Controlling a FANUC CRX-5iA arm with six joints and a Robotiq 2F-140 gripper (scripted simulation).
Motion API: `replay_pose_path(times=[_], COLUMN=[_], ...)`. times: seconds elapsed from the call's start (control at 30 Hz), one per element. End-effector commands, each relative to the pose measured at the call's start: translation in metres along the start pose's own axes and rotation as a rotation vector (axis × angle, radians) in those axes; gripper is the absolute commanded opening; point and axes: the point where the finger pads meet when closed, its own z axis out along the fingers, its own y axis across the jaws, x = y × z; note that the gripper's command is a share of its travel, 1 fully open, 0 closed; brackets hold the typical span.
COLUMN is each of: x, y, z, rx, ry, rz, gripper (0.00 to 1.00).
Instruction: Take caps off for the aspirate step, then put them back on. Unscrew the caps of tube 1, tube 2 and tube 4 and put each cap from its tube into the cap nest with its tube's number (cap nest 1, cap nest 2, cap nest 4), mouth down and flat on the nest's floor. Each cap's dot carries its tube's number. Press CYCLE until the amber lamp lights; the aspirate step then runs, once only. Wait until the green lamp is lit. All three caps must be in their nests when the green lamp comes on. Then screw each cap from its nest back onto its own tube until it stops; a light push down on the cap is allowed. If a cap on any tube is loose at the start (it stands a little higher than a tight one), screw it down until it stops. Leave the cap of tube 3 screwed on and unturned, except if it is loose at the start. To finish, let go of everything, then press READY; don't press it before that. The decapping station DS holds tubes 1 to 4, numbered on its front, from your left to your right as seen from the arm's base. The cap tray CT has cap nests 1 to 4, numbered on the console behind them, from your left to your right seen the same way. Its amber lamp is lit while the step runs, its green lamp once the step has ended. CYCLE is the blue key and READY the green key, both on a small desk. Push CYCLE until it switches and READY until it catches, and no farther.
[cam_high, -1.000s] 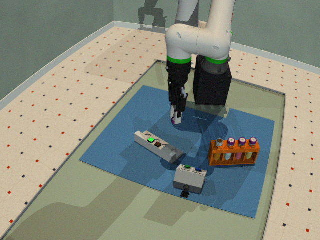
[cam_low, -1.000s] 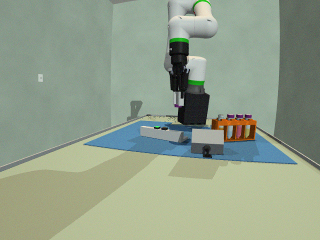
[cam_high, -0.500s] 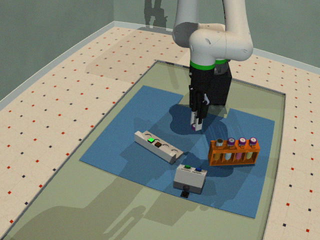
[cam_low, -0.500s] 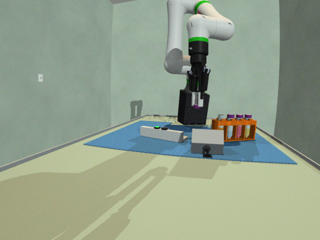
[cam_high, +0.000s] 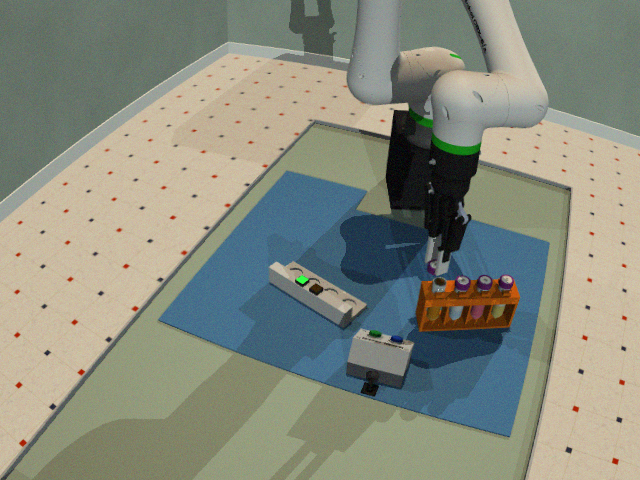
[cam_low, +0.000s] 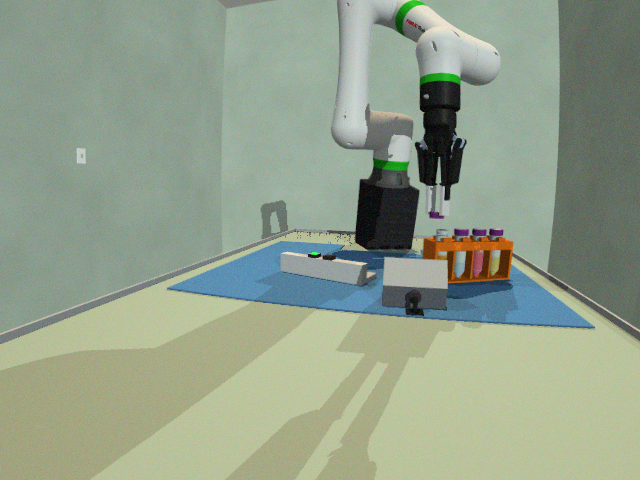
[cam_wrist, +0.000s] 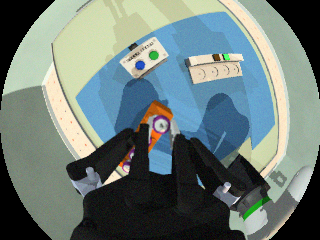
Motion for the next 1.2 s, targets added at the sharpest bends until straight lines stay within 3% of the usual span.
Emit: replay_pose_path(times=[0.0,0.27,0.53,1.17], x=[-0.009,-0.009,-0.009,-0.009], y=[-0.012,-0.012,-0.012,-0.012], z=[0.000,0.003,0.026,0.030], rx=[-0.002,-0.002,-0.002,-0.002], ry=[0.005,0.005,0.005,0.005], rz=[0.002,0.002,0.002,0.002], gripper=[0.00,0.00,0.00,0.00])
